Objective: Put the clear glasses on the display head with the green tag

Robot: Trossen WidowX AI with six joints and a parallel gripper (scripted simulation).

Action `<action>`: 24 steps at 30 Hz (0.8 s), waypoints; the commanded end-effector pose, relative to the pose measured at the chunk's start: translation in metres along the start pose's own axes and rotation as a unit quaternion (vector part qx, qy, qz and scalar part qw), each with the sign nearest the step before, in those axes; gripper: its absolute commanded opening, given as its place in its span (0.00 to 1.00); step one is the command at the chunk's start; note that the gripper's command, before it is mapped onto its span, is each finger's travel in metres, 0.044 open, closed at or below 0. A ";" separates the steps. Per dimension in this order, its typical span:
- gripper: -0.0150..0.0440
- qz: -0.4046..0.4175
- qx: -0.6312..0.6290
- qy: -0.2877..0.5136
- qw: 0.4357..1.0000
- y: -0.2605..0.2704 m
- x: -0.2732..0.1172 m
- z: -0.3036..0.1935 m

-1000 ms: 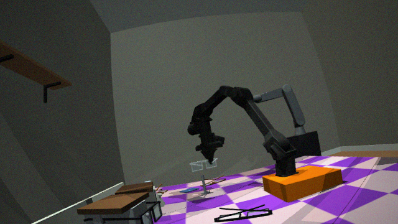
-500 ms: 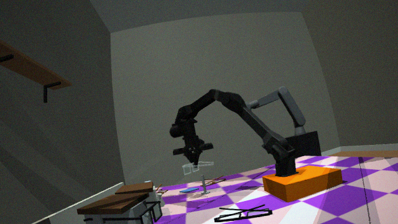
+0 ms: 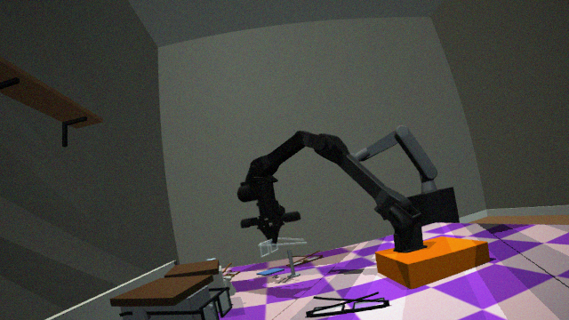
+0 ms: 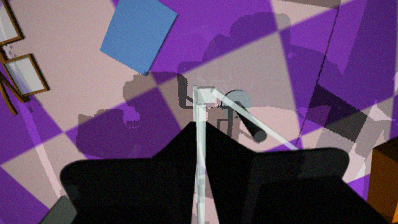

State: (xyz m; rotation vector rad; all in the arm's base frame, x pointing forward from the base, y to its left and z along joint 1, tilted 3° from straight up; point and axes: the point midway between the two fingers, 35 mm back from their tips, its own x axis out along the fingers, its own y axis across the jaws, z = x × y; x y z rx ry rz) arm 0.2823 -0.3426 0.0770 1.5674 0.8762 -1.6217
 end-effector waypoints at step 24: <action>0.25 -0.010 -0.002 0.005 1.000 0.000 0.041 -0.010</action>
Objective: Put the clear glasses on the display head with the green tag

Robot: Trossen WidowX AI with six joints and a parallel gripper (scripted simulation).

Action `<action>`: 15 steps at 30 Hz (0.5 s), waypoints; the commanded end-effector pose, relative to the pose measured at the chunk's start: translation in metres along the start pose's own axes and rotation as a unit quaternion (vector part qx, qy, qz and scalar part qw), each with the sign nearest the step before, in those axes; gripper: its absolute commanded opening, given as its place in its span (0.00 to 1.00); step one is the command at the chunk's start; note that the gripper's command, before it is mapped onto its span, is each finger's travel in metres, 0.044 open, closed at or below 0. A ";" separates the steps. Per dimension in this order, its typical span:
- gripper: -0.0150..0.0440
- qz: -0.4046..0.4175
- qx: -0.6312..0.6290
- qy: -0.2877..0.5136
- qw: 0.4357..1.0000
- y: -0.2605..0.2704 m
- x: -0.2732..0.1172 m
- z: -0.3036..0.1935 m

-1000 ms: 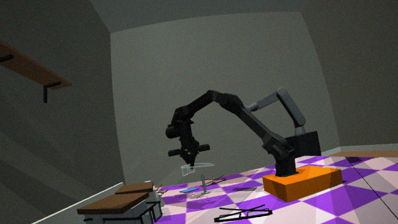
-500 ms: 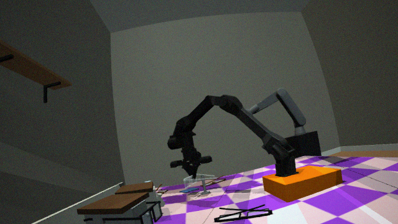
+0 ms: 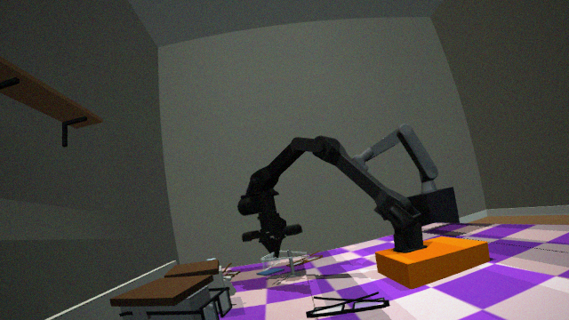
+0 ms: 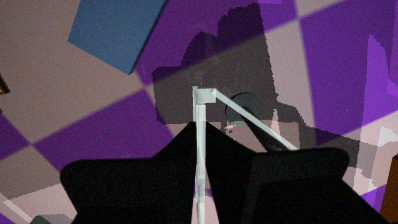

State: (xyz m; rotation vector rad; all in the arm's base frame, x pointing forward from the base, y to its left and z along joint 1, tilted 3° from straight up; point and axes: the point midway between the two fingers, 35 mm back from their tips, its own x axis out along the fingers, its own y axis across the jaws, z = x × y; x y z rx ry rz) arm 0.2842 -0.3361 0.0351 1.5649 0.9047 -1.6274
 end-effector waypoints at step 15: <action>0.25 0.001 0.001 0.002 1.000 0.009 -0.001 -0.012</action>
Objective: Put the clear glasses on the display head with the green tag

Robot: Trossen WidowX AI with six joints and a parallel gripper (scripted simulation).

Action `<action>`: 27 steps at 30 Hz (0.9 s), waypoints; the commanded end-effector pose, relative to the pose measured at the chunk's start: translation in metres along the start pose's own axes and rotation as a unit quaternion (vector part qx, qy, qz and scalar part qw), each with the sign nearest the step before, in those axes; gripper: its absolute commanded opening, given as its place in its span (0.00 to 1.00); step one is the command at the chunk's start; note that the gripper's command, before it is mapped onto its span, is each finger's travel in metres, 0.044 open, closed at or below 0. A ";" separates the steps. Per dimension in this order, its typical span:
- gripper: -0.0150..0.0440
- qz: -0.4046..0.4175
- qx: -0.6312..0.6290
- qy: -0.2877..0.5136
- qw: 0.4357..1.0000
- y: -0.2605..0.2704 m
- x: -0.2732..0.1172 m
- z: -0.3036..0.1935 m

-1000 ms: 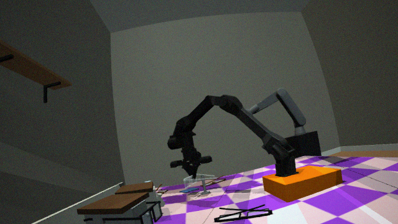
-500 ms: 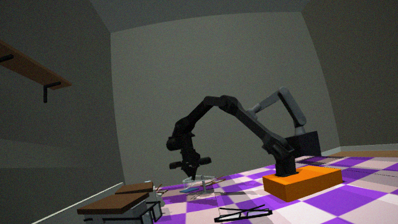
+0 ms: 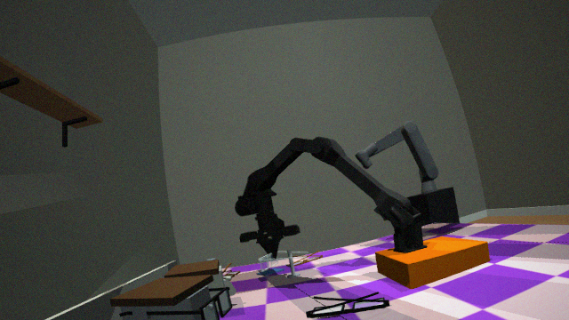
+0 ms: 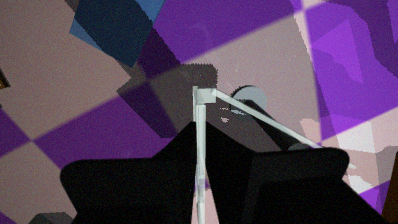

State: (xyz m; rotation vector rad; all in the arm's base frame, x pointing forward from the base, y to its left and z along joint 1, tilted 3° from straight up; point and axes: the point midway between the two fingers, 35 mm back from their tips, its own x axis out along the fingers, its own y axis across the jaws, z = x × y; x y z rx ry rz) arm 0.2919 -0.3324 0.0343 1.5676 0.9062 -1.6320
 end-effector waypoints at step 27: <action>0.25 0.004 -0.001 0.002 1.000 0.013 -0.001 -0.030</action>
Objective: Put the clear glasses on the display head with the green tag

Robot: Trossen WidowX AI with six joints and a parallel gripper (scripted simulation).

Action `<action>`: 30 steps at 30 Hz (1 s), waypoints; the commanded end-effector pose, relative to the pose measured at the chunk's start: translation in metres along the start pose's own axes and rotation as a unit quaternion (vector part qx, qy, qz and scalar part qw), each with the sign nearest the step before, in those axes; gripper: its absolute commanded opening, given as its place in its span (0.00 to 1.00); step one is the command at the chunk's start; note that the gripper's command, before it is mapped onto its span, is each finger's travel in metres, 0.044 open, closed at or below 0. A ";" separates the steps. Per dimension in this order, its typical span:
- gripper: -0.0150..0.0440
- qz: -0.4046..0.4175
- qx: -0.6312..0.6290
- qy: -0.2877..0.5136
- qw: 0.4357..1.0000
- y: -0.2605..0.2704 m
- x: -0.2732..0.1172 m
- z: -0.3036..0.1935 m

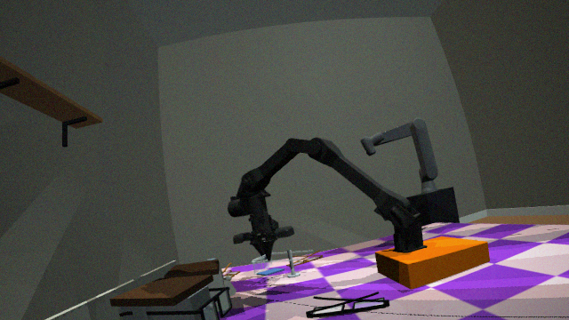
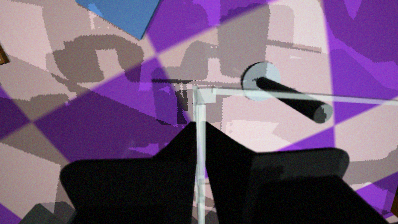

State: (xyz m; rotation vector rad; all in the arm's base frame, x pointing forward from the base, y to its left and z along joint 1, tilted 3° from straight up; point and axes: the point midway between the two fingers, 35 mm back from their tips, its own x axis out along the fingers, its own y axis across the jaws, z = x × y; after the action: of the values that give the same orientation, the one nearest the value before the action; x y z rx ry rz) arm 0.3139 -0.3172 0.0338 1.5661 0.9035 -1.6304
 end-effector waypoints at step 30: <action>0.25 0.002 0.000 0.003 1.000 0.002 -0.001 -0.001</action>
State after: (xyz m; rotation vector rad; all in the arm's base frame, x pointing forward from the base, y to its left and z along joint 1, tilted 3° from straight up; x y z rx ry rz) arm 0.3175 -0.3144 0.0338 1.5689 0.9026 -1.6284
